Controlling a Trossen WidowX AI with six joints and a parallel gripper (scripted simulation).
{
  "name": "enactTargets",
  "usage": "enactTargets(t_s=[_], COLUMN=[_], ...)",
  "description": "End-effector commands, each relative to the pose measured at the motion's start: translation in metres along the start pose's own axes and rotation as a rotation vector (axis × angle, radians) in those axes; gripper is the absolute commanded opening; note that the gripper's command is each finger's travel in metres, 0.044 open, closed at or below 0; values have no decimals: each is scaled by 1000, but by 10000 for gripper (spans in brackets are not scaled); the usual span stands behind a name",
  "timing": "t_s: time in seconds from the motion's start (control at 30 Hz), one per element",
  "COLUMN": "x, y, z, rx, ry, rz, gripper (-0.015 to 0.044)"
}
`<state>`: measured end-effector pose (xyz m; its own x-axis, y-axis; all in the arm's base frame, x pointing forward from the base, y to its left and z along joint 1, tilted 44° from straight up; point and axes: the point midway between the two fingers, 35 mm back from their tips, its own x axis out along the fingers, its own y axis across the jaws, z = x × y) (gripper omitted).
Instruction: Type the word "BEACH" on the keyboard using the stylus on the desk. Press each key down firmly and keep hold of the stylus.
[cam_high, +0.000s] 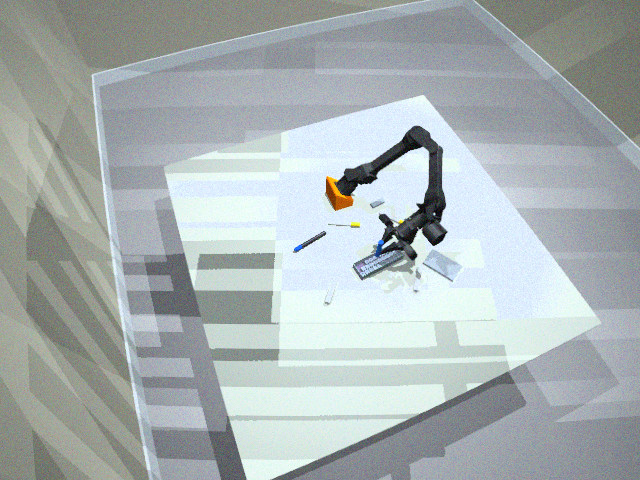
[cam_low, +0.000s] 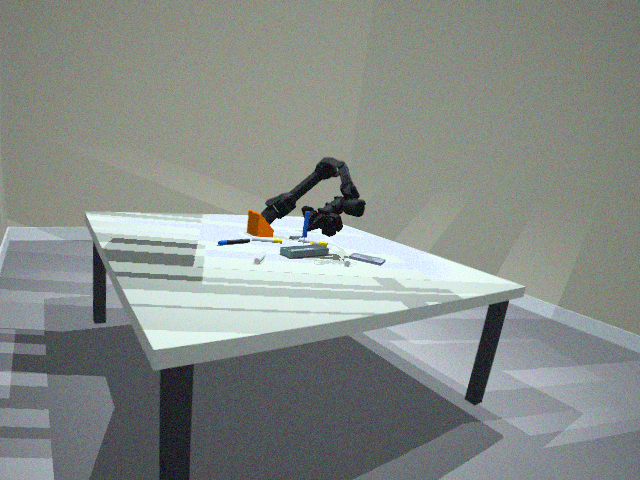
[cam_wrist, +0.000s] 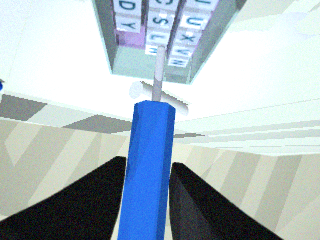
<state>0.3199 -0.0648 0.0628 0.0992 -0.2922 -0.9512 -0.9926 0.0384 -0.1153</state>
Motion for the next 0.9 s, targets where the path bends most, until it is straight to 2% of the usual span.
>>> enactTargets(t_s=[0.0, 0.03, 0.13, 0.87], x=[5, 5, 5, 5], y=[1, 1, 1, 1], z=[5, 5, 7, 8], rx=[7, 7, 7, 7], ry=[0, 0, 0, 0], rz=[4, 4, 4, 4], gripper=[0, 0, 79, 81])
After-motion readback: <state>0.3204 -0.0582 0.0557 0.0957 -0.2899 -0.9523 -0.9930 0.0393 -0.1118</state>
